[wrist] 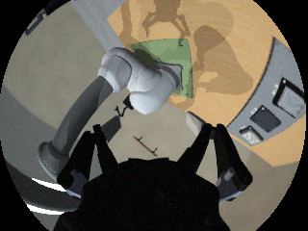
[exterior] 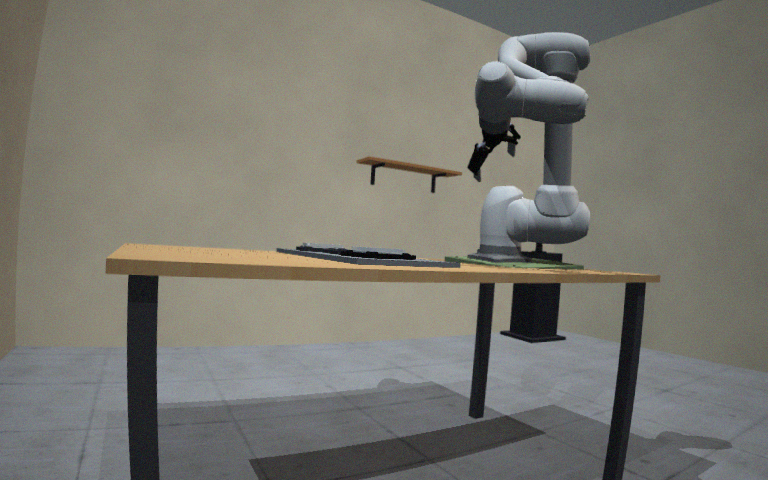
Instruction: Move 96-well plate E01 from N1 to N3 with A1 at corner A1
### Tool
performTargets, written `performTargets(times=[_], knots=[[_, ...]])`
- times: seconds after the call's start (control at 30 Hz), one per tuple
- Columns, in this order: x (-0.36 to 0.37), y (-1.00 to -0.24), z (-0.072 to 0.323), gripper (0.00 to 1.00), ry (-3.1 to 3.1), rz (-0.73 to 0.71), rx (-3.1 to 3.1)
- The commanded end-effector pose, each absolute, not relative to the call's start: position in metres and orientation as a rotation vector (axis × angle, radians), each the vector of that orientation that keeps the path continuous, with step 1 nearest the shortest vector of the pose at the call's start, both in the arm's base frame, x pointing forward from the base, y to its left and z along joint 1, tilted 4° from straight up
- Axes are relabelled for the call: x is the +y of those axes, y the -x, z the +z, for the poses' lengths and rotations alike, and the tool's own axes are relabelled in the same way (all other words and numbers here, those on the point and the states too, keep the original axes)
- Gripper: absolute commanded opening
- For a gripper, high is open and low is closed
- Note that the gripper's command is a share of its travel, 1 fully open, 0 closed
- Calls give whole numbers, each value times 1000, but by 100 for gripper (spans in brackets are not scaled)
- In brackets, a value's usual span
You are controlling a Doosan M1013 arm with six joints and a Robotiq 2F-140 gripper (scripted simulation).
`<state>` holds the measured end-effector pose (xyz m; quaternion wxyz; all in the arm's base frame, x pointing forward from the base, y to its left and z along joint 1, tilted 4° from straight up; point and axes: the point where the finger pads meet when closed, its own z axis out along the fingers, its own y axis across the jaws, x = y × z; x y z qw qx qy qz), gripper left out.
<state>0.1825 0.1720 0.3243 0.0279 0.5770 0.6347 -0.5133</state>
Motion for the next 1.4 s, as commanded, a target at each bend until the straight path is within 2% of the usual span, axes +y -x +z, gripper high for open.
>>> performTargets(times=[0.0, 0.6, 0.73, 0.87, 1.03, 1.1, 1.13, 1.17, 1.2, 1.23, 1.27, 1.33, 1.37], knots=[[172, -183, 324, 100, -1781, -1585, 1959], [172, -183, 324, 100, -1785, -1583, 1959], [173, -196, 312, 100, -1866, -1539, 1936], [172, -235, 278, 100, -2100, -1404, 1847], [159, -313, 227, 100, -2524, -1117, 1572], [159, -313, 227, 100, -2524, -1117, 1572], [148, -351, 205, 100, -2663, -1002, 1445], [143, -361, 201, 100, -2744, -929, 1352], [139, -372, 195, 100, -2757, -917, 1339], [132, -386, 190, 100, -2841, -833, 1229], [126, -399, 182, 100, -2845, -829, 1224], [108, -427, 172, 100, -2975, -677, 1009], [101, -441, 165, 100, -2995, -650, 974]])
